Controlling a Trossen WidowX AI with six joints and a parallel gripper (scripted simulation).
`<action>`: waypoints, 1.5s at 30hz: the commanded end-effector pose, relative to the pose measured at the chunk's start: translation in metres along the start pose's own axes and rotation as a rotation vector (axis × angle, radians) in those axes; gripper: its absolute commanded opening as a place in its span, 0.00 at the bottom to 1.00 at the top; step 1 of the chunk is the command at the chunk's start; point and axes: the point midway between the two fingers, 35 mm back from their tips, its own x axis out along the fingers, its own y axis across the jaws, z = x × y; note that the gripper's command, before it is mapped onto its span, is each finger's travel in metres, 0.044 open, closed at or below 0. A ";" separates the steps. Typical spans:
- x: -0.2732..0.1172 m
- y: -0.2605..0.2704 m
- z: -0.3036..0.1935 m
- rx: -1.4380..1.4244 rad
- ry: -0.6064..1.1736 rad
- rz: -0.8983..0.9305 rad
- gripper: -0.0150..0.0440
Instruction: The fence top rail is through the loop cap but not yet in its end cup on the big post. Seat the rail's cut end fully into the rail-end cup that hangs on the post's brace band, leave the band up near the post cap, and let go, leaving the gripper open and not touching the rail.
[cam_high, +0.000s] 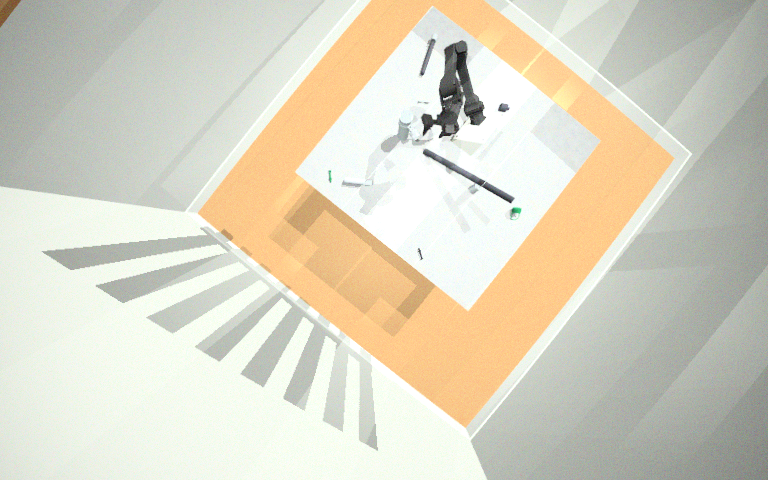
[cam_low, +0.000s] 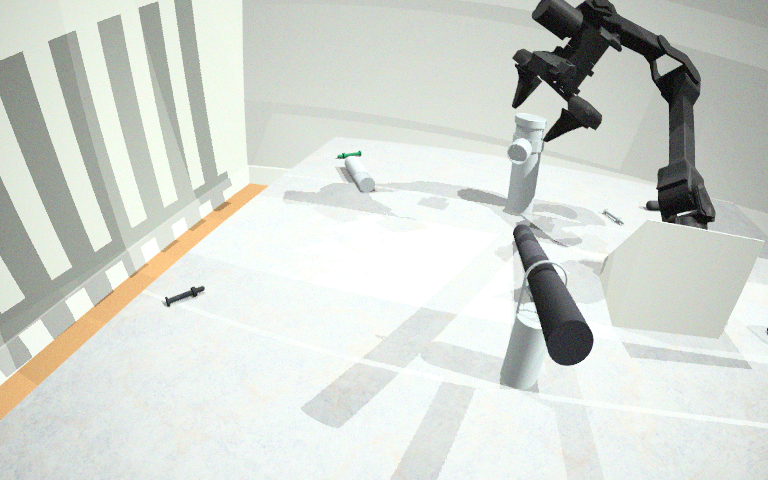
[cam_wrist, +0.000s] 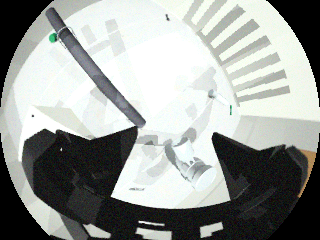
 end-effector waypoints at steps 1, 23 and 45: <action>0.009 -0.035 -0.054 -0.518 0.050 -0.033 1.00; 0.037 -0.024 -0.064 -0.528 0.051 -0.035 1.00; 0.066 -0.025 -0.062 -0.524 0.048 -0.028 1.00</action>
